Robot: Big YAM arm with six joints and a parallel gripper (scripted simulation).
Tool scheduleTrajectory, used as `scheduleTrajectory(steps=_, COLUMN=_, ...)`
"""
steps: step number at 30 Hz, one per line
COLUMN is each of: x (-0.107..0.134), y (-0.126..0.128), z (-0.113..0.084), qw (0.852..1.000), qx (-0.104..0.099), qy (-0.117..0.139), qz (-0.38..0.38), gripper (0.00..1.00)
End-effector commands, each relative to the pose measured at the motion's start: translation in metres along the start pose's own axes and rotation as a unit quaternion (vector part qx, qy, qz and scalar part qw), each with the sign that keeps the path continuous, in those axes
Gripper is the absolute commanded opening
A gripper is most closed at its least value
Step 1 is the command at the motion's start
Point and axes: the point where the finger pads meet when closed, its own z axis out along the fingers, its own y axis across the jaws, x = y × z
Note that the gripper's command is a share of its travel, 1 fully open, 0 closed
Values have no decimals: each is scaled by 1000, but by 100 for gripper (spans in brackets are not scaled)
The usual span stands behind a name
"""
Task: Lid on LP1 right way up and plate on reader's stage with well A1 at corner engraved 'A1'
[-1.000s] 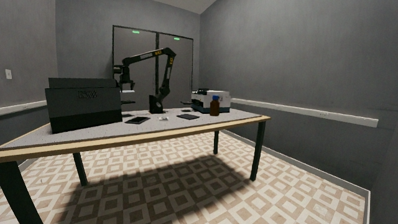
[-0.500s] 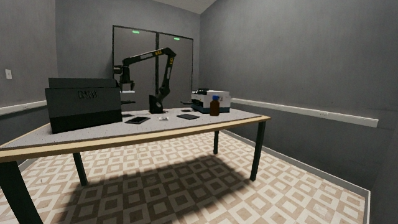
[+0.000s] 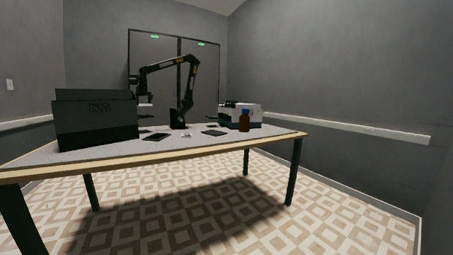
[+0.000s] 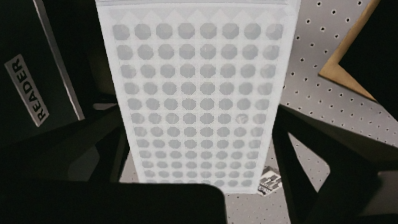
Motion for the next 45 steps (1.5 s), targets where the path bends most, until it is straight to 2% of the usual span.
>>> scheduleTrajectory(steps=1, x=-4, y=10, z=-13, qw=1000, qx=-25, qy=-1, qz=-6, gripper=86)
scheduleTrajectory(steps=8, x=-2, y=-6, z=-4, qw=1000, qx=-5, qy=3, qz=-2, gripper=86)
scheduleTrajectory(steps=14, x=-5, y=4, z=-2, qw=1000, qx=-14, qy=1, qz=-4, gripper=86)
scheduleTrajectory(steps=18, x=-6, y=8, z=-1, qw=1000, qx=-12, qy=2, qz=-3, gripper=86)
scheduleTrajectory(steps=27, x=-5, y=19, z=-20, qw=999, qx=-38, qy=-4, qz=-8, gripper=86)
scheduleTrajectory(steps=36, x=-5, y=22, z=-23, qw=999, qx=-43, qy=-5, qz=-8, gripper=86)
scheduleTrajectory(steps=45, x=-7, y=25, z=-16, qw=999, qx=-36, qy=-3, qz=-7, gripper=86)
